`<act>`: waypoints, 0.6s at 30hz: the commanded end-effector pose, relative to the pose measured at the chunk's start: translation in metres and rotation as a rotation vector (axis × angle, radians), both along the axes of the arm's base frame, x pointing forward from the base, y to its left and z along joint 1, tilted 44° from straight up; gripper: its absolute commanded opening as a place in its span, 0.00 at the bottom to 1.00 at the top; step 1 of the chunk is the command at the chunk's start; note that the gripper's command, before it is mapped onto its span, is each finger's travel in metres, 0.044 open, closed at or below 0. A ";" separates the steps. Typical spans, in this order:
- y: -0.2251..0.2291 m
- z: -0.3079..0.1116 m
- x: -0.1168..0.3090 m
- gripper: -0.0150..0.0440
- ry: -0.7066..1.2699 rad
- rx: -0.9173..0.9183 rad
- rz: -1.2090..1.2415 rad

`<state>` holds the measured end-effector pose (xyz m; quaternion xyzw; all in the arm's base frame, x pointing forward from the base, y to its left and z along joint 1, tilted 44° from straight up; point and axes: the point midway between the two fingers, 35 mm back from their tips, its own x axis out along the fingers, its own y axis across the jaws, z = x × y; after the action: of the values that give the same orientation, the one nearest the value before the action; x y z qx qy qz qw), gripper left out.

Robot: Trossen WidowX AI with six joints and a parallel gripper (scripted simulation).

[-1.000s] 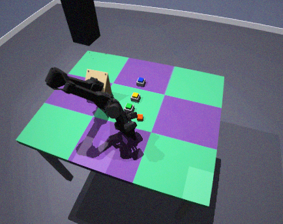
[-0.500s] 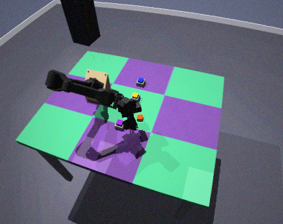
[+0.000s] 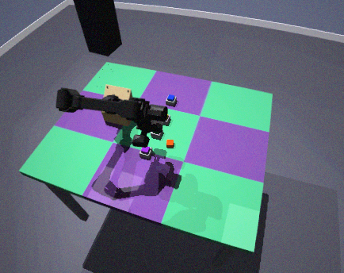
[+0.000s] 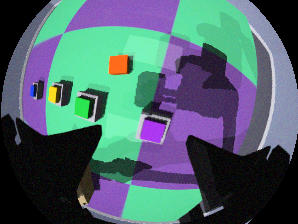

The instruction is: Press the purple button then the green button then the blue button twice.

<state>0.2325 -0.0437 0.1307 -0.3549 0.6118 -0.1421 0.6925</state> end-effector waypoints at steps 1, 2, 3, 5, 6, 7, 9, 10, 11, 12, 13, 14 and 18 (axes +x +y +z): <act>0.003 0.025 -0.019 0.93 -0.035 -0.028 -0.140; 0.003 0.025 -0.019 0.93 -0.035 -0.028 -0.140; 0.003 0.025 -0.019 0.93 -0.035 -0.028 -0.140; 0.003 0.025 -0.019 0.93 -0.035 -0.028 -0.140; 0.003 0.025 -0.019 0.93 -0.035 -0.028 -0.140; 0.002 0.023 -0.018 0.89 -0.035 -0.028 -0.140; -0.008 0.011 -0.014 0.80 -0.035 -0.024 -0.140; -0.017 0.002 -0.012 0.75 -0.035 -0.024 -0.140; -0.026 -0.007 -0.011 0.71 -0.036 -0.025 -0.140; -0.033 -0.014 -0.010 0.67 -0.037 -0.028 -0.140; -0.037 -0.018 -0.010 0.62 -0.037 -0.030 -0.140; -0.039 -0.019 -0.010 0.58 -0.037 -0.031 -0.140; -0.039 -0.019 -0.010 0.40 -0.037 -0.031 -0.140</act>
<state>0.2218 -0.0804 0.1124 -0.3162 0.6240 -0.2051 0.6845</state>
